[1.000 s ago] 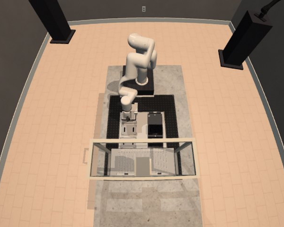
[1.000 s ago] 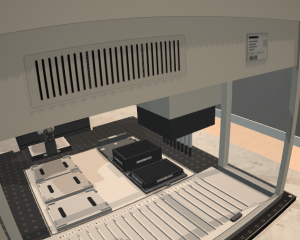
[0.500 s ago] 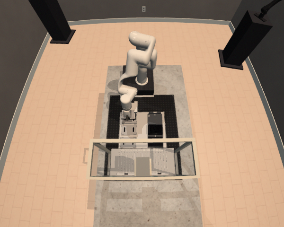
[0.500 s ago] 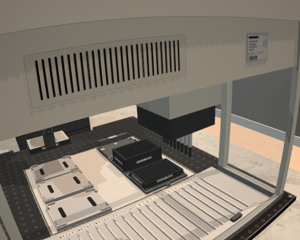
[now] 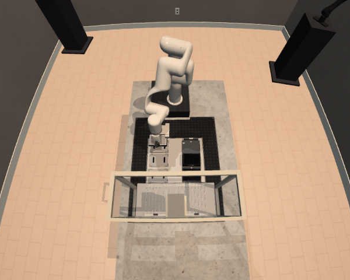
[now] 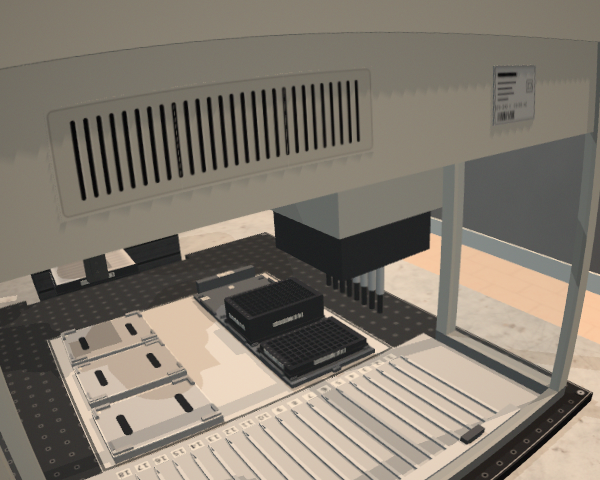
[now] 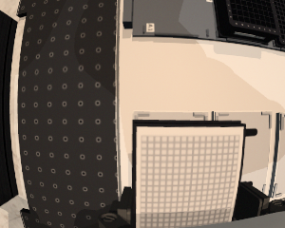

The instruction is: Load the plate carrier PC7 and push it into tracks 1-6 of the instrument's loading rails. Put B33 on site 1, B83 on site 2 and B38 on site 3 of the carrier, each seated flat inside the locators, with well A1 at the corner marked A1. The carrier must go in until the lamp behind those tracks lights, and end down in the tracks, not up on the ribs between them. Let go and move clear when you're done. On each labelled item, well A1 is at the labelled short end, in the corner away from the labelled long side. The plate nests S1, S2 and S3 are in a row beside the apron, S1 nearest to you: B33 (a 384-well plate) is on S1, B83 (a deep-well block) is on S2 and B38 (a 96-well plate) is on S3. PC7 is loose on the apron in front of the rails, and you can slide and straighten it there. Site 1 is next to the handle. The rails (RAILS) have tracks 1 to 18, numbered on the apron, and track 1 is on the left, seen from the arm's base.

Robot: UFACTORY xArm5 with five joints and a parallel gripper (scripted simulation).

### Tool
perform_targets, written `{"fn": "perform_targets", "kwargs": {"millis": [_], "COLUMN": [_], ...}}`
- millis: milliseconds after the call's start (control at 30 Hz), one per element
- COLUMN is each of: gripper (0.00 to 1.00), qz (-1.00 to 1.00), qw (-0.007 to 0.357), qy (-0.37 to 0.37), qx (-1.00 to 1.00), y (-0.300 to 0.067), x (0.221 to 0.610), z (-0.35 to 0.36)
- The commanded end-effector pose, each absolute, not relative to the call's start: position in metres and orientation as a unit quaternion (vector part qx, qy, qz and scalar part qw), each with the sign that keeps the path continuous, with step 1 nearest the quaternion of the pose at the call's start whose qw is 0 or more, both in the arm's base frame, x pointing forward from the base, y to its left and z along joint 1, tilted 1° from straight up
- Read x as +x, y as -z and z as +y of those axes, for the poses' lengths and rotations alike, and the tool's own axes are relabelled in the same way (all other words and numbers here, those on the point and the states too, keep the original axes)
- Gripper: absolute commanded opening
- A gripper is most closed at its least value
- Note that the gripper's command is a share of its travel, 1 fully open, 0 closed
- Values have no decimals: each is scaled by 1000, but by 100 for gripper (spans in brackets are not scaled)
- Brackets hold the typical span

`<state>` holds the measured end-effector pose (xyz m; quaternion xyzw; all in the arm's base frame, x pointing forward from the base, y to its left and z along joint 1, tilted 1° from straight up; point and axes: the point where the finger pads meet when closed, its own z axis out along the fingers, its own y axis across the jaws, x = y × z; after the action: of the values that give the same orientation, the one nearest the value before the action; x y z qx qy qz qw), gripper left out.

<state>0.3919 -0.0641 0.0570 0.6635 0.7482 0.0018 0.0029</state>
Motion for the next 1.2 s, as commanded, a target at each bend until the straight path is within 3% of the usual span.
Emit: {"fn": "perform_targets", "kwargs": {"millis": [0,333,1167], "gripper": [0,0,0], "qz": [748,748,749], "qw": [-1,-1,-1], "qy": [-11,-11,-12], "qx": [663,663,663], "y": [-63,-64,-66], "x": [393,393,383], "z": [-64,-64,51]}}
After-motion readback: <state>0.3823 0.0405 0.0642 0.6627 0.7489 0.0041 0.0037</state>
